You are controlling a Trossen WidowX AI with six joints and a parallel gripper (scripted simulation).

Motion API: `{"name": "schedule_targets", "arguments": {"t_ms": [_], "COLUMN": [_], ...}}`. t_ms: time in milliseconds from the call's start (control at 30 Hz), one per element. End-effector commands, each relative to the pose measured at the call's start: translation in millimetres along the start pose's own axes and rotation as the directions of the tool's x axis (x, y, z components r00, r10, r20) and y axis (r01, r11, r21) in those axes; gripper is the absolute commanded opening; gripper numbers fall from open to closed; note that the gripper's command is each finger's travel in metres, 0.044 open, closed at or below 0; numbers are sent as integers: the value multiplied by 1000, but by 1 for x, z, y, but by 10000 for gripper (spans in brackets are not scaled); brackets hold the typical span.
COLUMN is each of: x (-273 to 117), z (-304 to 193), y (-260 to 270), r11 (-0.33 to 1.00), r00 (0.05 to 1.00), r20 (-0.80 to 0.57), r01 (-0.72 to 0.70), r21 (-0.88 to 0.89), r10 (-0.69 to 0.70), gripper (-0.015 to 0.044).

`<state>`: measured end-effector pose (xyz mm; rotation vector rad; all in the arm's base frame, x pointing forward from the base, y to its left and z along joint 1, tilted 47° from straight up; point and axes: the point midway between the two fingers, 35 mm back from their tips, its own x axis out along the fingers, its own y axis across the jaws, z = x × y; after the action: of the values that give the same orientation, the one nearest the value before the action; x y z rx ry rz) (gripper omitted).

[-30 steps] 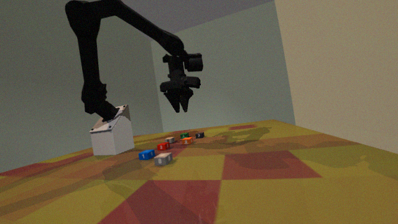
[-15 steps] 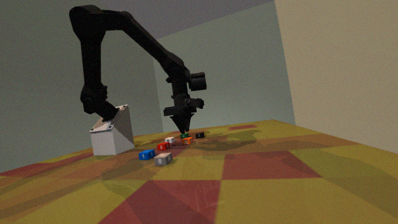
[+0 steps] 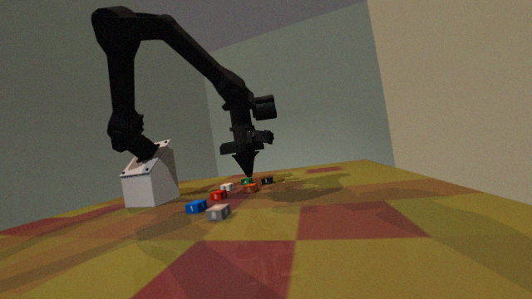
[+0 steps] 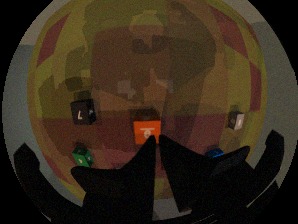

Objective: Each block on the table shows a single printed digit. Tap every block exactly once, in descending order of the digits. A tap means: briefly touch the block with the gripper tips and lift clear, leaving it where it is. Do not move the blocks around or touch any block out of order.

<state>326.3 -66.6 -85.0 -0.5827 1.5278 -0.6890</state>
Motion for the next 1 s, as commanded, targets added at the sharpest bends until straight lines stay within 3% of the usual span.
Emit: {"name": "schedule_targets", "arguments": {"t_ms": [0,667,767,967], "x": [4,29,2,-14], "z": [0,-1,0,1], "y": [0,-1,0,1], "r11": [1000,1000,1000,1000], "r00": [1000,1000,1000,1000], "r20": [0,0,1,1], "r01": [3,4,2,0], "r21": [-4,-5,-4,-5], "r10": [-3,-4,-2,0], "gripper": [20,20,20,20]}}
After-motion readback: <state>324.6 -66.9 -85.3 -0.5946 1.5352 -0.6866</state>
